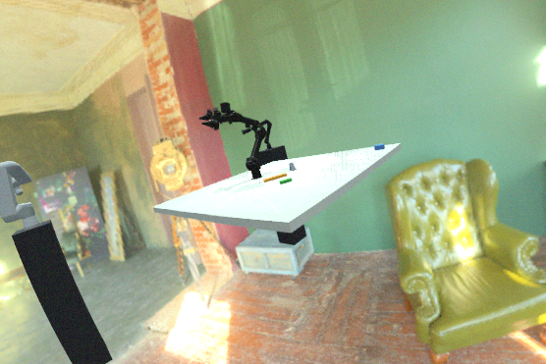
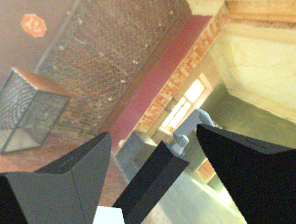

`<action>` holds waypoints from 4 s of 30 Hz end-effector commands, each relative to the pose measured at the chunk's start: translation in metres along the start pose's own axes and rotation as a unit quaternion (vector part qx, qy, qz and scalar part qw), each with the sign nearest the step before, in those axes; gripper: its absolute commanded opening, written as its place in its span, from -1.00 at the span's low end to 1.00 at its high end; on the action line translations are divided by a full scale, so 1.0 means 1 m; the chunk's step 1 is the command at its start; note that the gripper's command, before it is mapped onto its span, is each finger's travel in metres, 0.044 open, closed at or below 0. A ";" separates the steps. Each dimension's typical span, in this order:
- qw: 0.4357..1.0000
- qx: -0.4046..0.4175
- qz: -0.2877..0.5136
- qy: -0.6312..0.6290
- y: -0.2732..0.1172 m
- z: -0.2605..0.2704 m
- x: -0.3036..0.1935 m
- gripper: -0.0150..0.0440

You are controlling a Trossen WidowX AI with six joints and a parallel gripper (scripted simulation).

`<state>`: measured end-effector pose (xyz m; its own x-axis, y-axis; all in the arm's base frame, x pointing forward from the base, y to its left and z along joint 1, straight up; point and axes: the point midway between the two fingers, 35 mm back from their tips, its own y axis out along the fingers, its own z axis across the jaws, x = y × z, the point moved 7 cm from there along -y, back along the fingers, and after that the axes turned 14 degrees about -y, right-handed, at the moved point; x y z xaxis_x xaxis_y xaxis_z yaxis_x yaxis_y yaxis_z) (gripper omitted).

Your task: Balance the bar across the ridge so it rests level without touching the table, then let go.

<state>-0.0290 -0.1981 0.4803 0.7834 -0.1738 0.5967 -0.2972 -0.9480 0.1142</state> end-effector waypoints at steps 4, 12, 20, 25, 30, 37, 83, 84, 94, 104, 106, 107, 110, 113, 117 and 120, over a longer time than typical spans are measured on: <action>0.997 0.075 -0.019 -0.022 0.010 0.032 0.009 0.58; 0.984 0.164 -0.046 -0.051 0.014 0.072 0.022 0.58; 0.961 0.251 -0.075 -0.088 0.011 0.113 0.036 0.58; 0.941 0.304 -0.094 -0.118 0.005 0.140 0.044 0.58; 0.916 0.354 -0.113 -0.149 -0.004 0.165 0.051 0.58; 0.875 0.419 -0.142 -0.195 -0.021 0.200 0.060 0.58; 0.444 0.662 -0.315 -0.515 -0.216 0.343 0.052 0.58; 0.433 0.663 -0.317 -0.522 -0.220 0.344 0.050 0.58; 0.317 0.667 -0.337 -0.584 -0.264 0.351 0.031 0.58; 0.310 0.667 -0.338 -0.588 -0.270 0.370 0.018 0.58; 0.310 0.667 -0.338 -0.588 -0.271 0.380 0.010 0.58; 0.310 0.667 -0.338 -0.588 -0.272 0.385 0.007 0.58; 0.310 0.667 -0.338 -0.588 -0.272 0.388 0.004 0.58; 0.310 0.667 -0.338 -0.588 -0.273 0.389 0.003 0.58; 0.310 0.667 -0.338 -0.588 -0.273 0.393 0.001 0.58; 0.310 0.667 -0.338 -0.588 -0.274 0.397 -0.002 0.58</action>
<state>0.2671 -0.0445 0.1376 0.3155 0.9489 0.0013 0.0310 -0.0089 -0.9995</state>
